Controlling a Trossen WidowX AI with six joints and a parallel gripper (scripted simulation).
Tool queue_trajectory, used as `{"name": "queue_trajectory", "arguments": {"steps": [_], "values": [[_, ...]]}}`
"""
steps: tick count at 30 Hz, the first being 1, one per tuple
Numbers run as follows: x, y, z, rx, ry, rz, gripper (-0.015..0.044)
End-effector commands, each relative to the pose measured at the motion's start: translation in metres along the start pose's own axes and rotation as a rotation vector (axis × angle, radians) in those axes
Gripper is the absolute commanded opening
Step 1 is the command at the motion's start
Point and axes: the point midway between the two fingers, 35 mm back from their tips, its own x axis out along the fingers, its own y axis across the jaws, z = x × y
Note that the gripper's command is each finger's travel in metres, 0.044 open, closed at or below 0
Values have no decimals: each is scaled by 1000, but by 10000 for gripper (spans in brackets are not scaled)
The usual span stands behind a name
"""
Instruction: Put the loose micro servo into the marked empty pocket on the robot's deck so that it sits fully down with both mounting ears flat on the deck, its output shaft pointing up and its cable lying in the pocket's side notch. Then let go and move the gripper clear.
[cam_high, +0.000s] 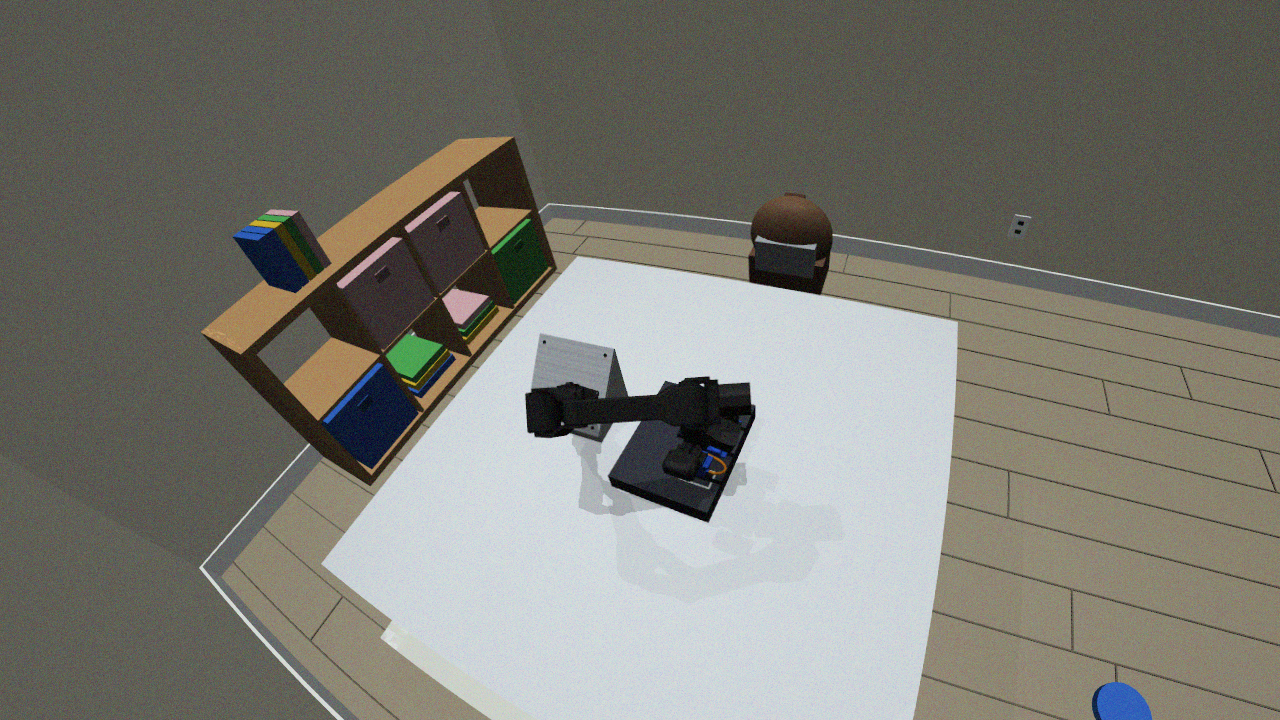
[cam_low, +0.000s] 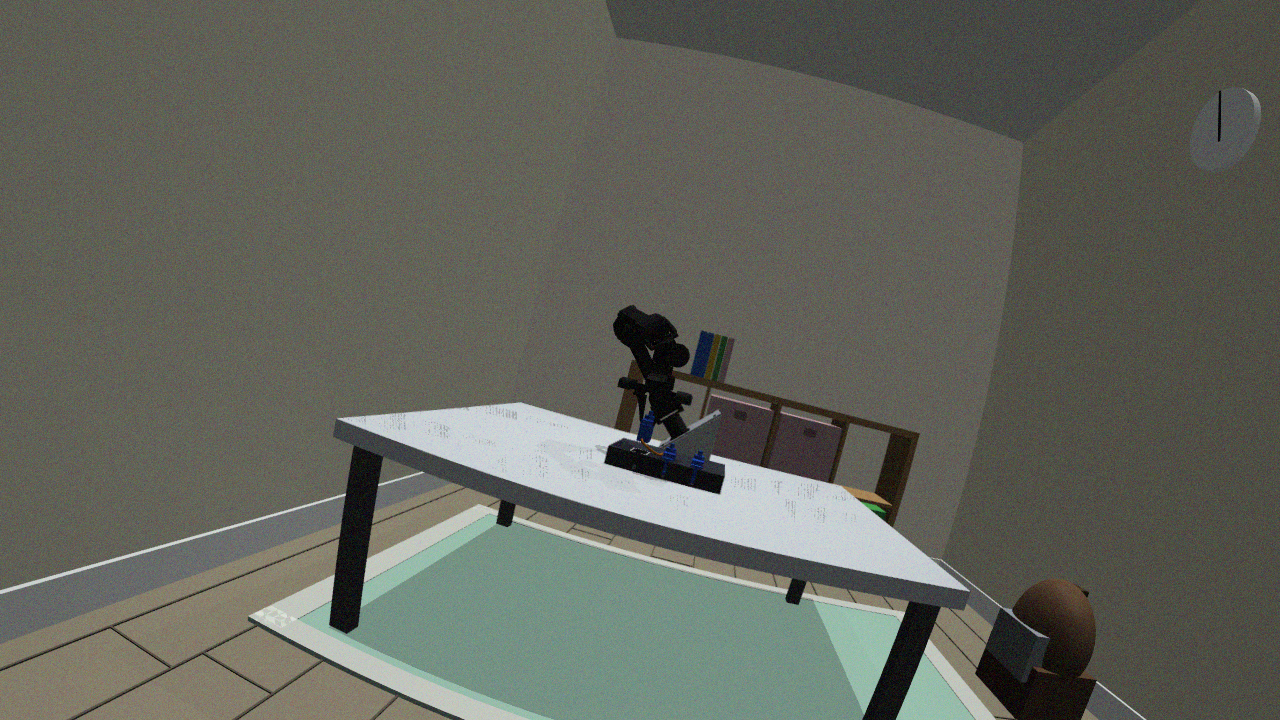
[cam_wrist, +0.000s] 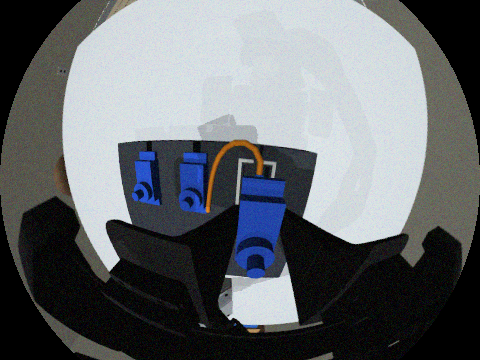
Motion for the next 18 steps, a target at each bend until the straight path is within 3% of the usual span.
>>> {"name": "queue_trajectory", "arguments": {"steps": [1,18], "values": [[-1,0,5,-5,-6,0,0],[18,0,6,-5,-7,-1,0]]}}
